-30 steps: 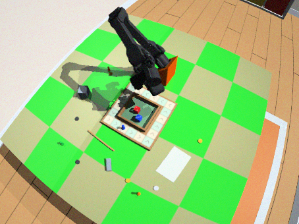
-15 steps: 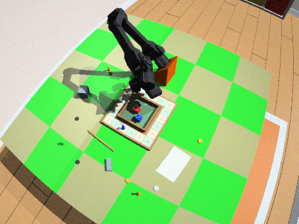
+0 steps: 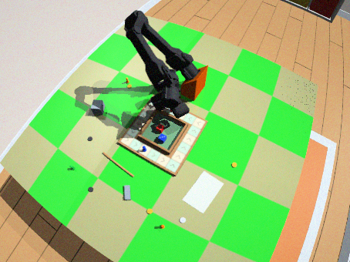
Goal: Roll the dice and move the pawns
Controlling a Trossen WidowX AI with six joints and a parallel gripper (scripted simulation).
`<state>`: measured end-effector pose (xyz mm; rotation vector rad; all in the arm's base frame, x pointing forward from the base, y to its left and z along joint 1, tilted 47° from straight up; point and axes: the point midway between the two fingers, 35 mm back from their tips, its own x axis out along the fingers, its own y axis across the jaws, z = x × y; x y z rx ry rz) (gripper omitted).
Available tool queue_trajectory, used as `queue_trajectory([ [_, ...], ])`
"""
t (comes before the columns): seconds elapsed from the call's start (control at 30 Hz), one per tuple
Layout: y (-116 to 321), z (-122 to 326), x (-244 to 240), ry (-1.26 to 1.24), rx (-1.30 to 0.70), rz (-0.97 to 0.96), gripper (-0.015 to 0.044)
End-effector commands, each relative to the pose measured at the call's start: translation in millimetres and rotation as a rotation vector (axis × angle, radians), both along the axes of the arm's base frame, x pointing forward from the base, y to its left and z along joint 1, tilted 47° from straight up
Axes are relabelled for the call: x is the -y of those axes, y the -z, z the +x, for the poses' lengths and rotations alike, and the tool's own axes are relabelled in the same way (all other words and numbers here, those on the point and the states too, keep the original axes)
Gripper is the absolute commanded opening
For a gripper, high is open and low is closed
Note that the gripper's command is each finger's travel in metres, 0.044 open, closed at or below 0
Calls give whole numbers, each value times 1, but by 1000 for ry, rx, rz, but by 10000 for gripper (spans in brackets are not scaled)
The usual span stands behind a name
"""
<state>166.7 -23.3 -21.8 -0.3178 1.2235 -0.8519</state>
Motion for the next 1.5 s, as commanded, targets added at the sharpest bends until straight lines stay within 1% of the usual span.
queue_trajectory([
  [0.0,4,-2,6,-2,-14,-12,0],
  [0.57,-4,0,-5,-1,-3,0,440],
  [0.7,-30,-6,-31,-2,-14,-9,440],
  [0.8,-31,-6,-32,-2,-15,-10,440],
  [0.9,-33,10,-40,-11,-24,-8,361],
  [1.1,-38,78,-63,-50,-59,-5,204],
  [1.47,-35,199,-67,-104,-122,-15,200],
])
